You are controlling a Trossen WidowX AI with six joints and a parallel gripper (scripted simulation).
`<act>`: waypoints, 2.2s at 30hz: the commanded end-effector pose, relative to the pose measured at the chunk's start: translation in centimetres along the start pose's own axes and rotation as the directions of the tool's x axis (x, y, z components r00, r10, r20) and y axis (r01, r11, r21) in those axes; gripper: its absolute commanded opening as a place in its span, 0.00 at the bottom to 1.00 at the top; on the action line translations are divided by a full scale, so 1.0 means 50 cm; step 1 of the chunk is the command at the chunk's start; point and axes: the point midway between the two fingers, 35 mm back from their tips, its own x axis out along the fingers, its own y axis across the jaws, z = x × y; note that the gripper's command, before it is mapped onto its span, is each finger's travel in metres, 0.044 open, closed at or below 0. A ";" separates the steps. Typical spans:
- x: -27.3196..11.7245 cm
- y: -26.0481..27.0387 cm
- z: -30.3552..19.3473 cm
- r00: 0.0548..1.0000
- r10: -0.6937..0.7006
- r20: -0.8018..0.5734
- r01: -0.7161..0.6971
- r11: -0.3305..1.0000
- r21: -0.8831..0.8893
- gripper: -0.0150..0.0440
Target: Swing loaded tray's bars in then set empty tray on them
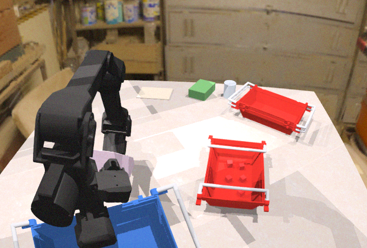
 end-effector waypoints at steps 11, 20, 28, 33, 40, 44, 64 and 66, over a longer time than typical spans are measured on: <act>-0.025 -0.003 0.030 0.999 -0.031 -0.010 0.030 0.999 -0.034 0.25; -0.053 0.004 0.143 0.998 -0.055 -0.017 0.053 0.989 -0.136 0.25; -0.068 0.021 0.243 0.997 -0.072 -0.017 0.067 0.971 -0.229 0.25; -0.073 0.037 0.306 0.997 -0.080 -0.014 0.073 0.955 -0.288 0.25; -0.074 0.067 0.392 0.996 -0.087 -0.007 0.078 0.926 -0.370 0.25; -0.072 0.088 0.439 0.996 -0.089 -0.002 0.080 0.906 -0.416 0.25; -0.039 0.230 0.650 0.997 -0.067 0.034 0.073 0.769 -0.635 0.25; -0.034 0.247 0.667 0.997 -0.062 0.038 0.072 0.753 -0.655 0.25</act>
